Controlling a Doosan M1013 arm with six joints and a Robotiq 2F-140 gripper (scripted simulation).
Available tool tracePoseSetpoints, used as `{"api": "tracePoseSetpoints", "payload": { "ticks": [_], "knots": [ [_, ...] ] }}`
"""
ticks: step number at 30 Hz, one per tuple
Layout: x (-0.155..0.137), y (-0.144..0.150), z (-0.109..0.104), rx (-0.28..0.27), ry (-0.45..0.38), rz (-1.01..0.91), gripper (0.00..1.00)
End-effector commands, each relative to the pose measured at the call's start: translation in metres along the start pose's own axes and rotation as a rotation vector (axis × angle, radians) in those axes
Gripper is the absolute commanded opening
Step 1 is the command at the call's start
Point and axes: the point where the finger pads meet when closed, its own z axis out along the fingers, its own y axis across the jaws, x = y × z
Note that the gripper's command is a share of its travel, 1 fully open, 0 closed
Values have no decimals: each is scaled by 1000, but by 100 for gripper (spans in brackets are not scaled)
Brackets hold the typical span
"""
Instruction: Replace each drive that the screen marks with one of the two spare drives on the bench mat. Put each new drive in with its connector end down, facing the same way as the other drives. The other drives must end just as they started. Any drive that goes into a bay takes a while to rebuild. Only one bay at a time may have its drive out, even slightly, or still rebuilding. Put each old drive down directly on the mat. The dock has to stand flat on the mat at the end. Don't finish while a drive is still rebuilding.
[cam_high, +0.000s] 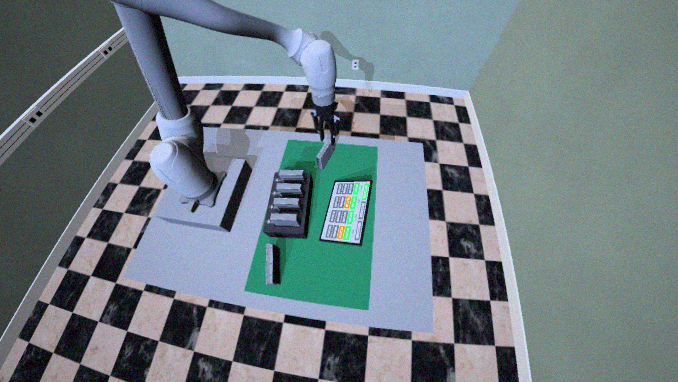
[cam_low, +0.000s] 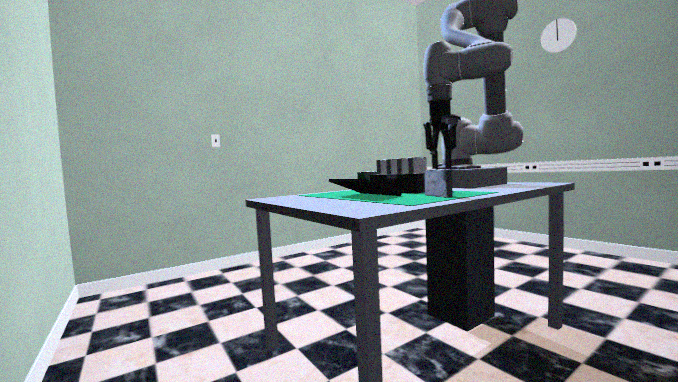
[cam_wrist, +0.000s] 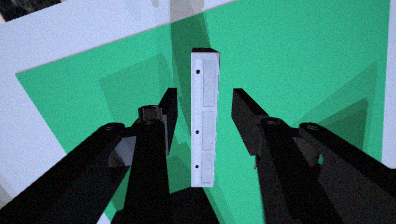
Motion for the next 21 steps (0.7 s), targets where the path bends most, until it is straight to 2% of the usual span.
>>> {"api": "tracePoseSetpoints", "payload": {
  "ticks": [1,21],
  "knots": [
    [0,0,-1,-1,1,0,40],
    [0,0,25,-1,1,0,40]
  ]
}}
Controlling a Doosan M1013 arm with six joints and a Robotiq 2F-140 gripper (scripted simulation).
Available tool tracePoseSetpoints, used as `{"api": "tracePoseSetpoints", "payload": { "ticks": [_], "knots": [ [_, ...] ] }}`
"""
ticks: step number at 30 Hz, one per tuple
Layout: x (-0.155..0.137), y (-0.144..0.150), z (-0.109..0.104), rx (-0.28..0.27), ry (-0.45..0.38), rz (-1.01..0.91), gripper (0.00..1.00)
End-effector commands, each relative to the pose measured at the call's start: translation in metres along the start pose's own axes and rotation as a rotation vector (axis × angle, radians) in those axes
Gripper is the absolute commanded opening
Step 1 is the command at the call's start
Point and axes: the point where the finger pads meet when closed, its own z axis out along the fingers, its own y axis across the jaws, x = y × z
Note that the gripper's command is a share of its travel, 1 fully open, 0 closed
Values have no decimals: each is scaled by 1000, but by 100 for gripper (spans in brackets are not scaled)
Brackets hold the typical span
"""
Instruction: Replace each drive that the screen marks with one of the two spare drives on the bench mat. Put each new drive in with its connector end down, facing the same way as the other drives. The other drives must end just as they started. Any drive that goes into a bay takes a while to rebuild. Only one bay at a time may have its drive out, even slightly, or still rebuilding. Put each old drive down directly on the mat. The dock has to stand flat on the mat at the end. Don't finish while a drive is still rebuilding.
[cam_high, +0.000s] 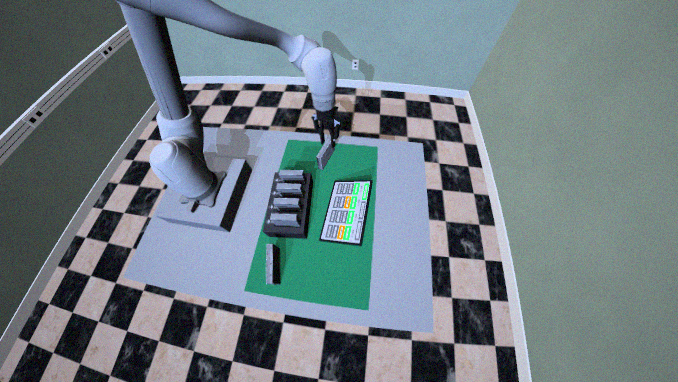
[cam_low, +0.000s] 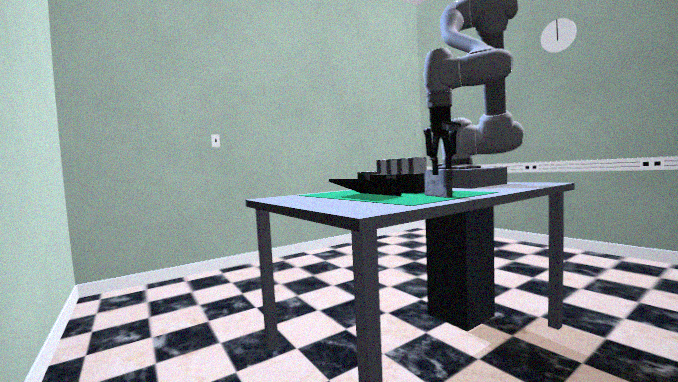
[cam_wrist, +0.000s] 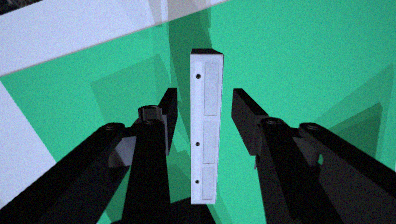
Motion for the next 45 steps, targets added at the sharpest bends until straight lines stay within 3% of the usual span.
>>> {"api": "tracePoseSetpoints", "payload": {
  "ticks": [1,23,45],
  "knots": [
    [0,0,4,-1,1,0,40],
    [0,0,36,-1,1,0,40],
    [0,0,39,-1,1,0,40]
  ]
}}
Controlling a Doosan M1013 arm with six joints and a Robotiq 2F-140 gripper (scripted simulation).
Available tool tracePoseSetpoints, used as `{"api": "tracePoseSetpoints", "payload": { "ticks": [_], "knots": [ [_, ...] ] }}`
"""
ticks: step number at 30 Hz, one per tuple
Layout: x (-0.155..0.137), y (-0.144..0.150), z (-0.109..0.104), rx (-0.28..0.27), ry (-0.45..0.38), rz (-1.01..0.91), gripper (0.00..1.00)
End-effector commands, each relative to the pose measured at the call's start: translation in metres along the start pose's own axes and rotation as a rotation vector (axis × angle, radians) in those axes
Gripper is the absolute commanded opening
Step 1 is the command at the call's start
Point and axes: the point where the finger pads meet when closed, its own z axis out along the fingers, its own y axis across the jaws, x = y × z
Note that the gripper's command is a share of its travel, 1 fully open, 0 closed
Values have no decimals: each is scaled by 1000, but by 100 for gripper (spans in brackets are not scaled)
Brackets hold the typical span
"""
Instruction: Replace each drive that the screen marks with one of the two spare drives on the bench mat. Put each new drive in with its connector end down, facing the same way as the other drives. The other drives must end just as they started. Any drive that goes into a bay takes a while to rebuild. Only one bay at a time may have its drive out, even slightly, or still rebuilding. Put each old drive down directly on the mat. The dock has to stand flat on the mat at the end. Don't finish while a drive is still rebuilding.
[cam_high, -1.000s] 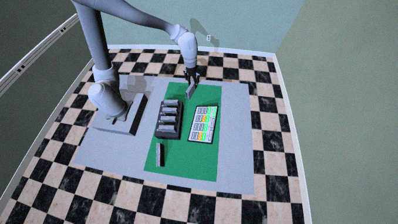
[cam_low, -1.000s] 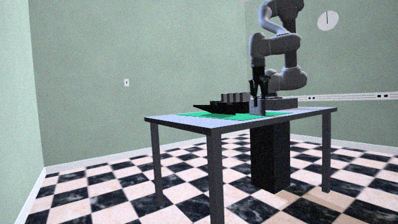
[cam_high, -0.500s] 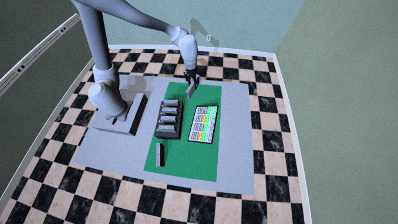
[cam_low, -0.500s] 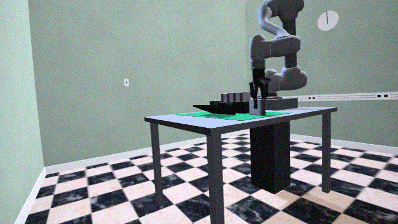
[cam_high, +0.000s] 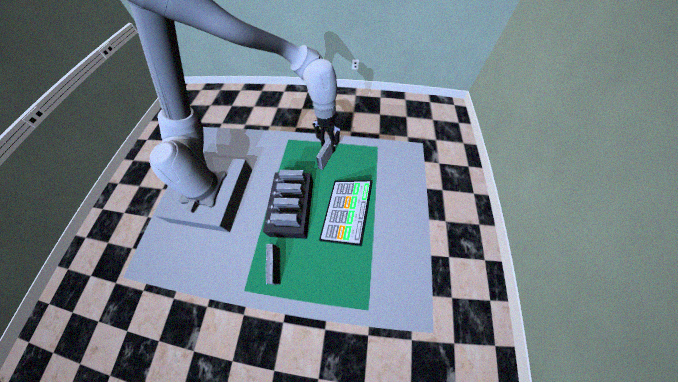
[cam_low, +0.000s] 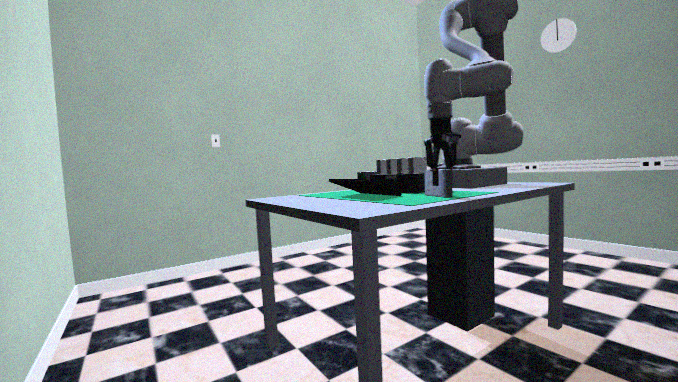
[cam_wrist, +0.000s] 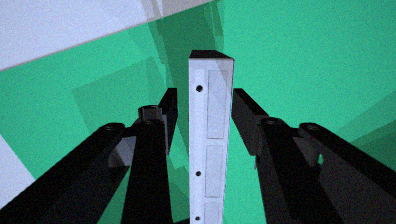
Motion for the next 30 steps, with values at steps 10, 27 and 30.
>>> {"api": "tracePoseSetpoints", "payload": {
  "ticks": [10,27,30],
  "knots": [
    [0,0,-1,-1,1,0,26],
    [0,0,-2,-1,1,0,25],
    [0,0,-3,-1,1,0,24]
  ]
}}
